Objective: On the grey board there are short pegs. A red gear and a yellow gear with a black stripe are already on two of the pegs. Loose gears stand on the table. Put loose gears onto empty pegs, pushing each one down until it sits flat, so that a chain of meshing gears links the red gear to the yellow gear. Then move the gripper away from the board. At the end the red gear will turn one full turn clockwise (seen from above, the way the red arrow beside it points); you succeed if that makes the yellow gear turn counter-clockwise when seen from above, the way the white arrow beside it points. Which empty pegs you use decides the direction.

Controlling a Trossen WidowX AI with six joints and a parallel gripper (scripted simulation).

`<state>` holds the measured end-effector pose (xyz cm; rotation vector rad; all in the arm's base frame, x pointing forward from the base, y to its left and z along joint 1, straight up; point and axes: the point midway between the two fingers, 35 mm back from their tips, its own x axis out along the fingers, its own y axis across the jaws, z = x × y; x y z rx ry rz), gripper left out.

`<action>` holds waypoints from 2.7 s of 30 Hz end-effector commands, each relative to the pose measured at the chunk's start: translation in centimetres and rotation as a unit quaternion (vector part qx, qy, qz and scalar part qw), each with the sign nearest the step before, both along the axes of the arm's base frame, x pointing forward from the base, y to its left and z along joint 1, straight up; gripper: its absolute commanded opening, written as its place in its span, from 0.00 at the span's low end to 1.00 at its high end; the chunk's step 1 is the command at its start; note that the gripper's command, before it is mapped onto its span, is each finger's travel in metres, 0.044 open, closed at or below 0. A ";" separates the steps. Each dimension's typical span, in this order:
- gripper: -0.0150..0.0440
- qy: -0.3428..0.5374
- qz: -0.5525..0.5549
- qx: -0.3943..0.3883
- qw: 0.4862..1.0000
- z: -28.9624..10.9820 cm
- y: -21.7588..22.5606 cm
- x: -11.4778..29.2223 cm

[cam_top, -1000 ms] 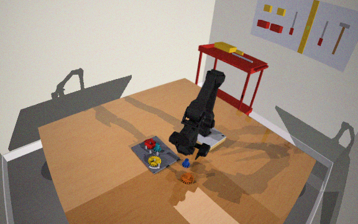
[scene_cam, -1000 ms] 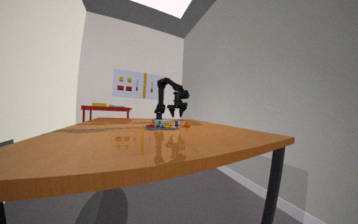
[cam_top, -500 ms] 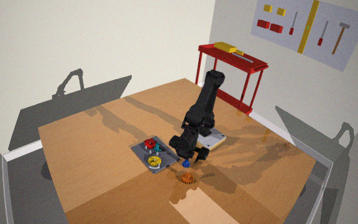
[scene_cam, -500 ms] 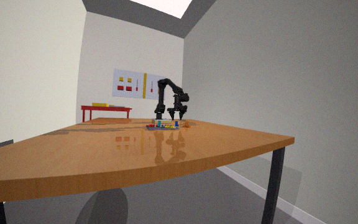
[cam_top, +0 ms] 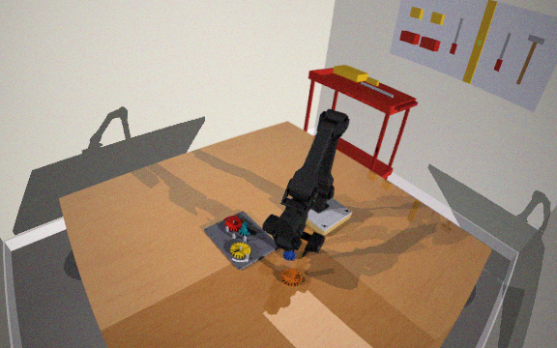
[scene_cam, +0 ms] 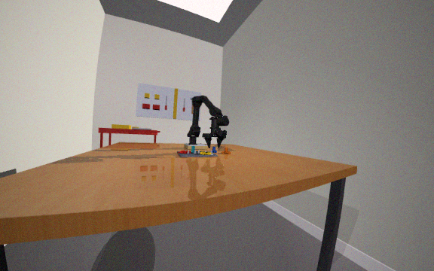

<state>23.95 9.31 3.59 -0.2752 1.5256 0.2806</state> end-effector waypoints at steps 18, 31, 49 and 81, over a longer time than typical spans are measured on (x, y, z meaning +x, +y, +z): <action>0.34 0.003 -0.003 0.001 1.000 -0.2 0.0 -0.1; 0.25 0.003 -0.005 0.003 1.000 0.7 0.1 0.1; 0.25 0.003 -0.005 0.003 1.000 4.6 0.4 0.8; 0.25 0.003 -0.003 0.002 1.000 11.7 0.3 0.4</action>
